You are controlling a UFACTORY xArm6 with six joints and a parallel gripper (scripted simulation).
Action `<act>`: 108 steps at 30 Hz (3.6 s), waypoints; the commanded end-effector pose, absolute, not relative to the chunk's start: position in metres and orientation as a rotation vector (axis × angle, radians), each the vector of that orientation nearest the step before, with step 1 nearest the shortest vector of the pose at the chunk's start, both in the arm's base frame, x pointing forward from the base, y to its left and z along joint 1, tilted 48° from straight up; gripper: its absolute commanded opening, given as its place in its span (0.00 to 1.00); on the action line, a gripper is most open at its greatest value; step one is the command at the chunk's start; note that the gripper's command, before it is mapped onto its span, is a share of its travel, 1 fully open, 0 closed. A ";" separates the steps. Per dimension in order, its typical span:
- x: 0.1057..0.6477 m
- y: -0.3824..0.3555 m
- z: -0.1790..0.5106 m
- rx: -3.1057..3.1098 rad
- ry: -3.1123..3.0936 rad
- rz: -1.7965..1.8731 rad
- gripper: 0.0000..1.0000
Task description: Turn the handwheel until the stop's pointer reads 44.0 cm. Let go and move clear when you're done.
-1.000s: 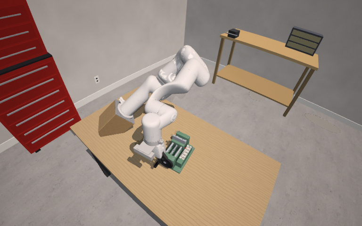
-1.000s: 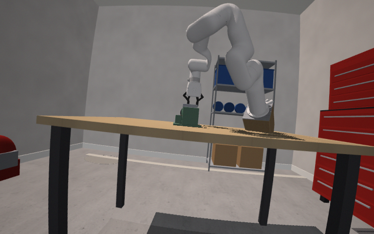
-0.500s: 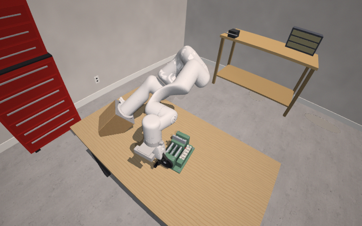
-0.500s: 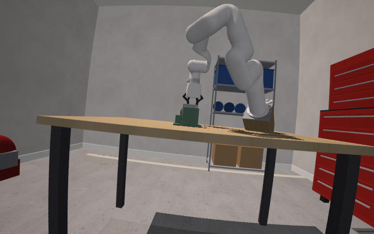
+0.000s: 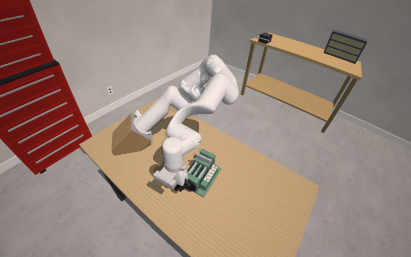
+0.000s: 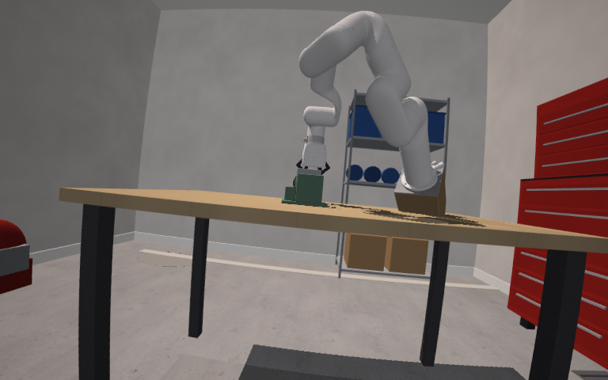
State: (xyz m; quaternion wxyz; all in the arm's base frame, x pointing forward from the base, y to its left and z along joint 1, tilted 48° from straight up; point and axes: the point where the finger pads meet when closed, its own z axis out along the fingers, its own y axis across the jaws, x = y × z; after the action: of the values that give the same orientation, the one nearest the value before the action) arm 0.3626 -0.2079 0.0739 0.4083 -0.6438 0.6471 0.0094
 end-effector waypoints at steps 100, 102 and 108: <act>0.380 -0.193 0.054 -1.622 1.631 0.018 0.06; 0.380 -0.193 0.054 -1.622 1.631 0.018 0.06; 0.380 -0.193 0.054 -1.622 1.631 0.018 0.06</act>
State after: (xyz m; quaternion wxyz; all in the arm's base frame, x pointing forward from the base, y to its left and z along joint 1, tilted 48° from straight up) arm 0.3801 -0.1919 0.0536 0.4087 -0.6439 0.6468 0.0083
